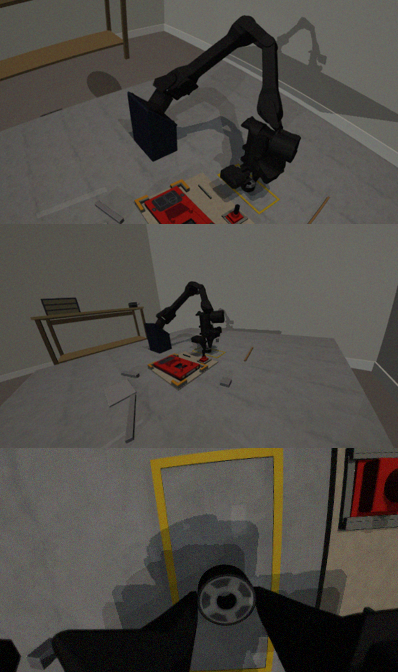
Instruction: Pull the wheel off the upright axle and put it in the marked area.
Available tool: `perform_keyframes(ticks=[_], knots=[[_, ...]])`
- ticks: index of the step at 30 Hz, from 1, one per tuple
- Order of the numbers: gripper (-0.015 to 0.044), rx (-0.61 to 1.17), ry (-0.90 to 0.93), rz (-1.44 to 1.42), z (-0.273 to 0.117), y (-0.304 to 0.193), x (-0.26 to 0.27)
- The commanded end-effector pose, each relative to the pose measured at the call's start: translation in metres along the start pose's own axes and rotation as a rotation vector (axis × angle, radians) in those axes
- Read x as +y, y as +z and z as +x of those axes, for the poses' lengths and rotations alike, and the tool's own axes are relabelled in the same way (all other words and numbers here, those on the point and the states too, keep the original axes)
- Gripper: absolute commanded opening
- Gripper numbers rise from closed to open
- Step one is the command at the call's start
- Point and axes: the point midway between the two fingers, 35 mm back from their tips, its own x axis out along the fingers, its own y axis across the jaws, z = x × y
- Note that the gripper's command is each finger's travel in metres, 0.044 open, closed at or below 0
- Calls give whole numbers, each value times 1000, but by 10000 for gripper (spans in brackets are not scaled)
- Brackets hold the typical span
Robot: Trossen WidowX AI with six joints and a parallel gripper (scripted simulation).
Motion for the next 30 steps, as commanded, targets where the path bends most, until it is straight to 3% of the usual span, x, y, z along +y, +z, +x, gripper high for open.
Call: perform_keyframes(ticks=[1,7,14,17,22,30], knots=[[157,0,0,-2,0,0,0],[300,0,-1,-2,-5,1,0],[300,-3,-5,1,-58,1,0],[300,-3,-5,1,-60,0,0],[431,-7,-16,6,-74,-24,-18],[440,1,-9,5,-105,-80,-39]])
